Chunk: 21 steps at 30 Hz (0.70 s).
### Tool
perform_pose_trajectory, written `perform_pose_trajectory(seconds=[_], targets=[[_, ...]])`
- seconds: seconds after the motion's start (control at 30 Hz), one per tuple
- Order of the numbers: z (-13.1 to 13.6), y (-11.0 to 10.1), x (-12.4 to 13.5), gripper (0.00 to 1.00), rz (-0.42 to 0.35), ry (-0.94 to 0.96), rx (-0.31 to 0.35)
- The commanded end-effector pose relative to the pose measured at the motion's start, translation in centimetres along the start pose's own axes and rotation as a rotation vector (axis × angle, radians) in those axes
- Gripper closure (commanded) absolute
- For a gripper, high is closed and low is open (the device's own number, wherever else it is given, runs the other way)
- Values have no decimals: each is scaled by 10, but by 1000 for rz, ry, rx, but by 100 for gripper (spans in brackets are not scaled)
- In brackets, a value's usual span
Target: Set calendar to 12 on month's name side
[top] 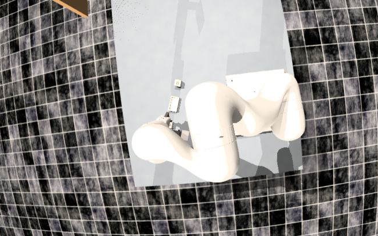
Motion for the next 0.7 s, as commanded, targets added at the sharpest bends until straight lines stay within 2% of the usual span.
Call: perform_pose_trajectory(seconds=[0.0,0.67], targets=[[0,4,1,53,-1,0,1],[1,17,1,53,-1,0,1]])
Point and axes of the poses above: the point where the finger pads meet when closed, its own y axis out along the fingers, its own z axis across the jaws, x = y × z, the point moved 1 cm from there along -y, back along the fingers, and after that the axes turned 7 degrees about y, right-handed, at the moved point
